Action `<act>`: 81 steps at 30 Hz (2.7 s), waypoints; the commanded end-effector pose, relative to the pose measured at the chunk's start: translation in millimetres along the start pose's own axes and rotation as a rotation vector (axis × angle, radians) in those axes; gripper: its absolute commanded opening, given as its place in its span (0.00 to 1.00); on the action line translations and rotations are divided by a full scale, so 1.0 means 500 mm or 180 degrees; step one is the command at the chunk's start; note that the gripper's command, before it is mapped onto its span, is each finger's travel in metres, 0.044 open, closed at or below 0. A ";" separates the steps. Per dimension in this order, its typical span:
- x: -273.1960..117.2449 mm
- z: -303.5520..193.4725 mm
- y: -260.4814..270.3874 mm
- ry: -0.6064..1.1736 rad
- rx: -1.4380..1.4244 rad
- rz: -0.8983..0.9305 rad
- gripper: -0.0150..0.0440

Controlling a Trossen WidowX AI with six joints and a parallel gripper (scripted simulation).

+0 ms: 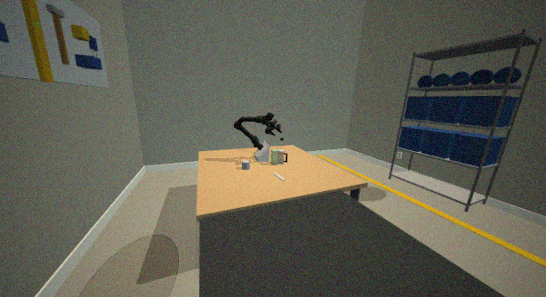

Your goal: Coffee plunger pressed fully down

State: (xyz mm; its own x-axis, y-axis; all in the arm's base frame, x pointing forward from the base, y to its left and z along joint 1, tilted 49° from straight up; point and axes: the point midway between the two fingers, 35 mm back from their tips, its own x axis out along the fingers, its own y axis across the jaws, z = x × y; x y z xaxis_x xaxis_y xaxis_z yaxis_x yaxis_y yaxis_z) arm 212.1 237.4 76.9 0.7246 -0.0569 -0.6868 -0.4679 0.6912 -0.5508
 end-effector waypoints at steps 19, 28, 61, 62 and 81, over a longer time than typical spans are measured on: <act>-0.016 -0.124 0.098 -0.0131 -0.0777 0.0241 1.00; 0.010 -0.122 0.101 -0.0131 -0.0775 0.0242 1.00; 0.062 -0.121 0.103 -0.0140 -0.0772 0.0234 0.46; 0.062 -0.121 0.103 -0.0140 -0.0772 0.0234 0.46; 0.090 -0.147 0.102 -0.0137 -0.0771 0.0237 0.46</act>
State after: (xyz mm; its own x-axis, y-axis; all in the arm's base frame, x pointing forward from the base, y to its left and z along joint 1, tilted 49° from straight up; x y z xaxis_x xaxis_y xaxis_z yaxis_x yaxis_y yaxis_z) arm 184.4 227.1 -6.7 0.7144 0.0418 -0.6985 -0.6168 0.5090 -0.6004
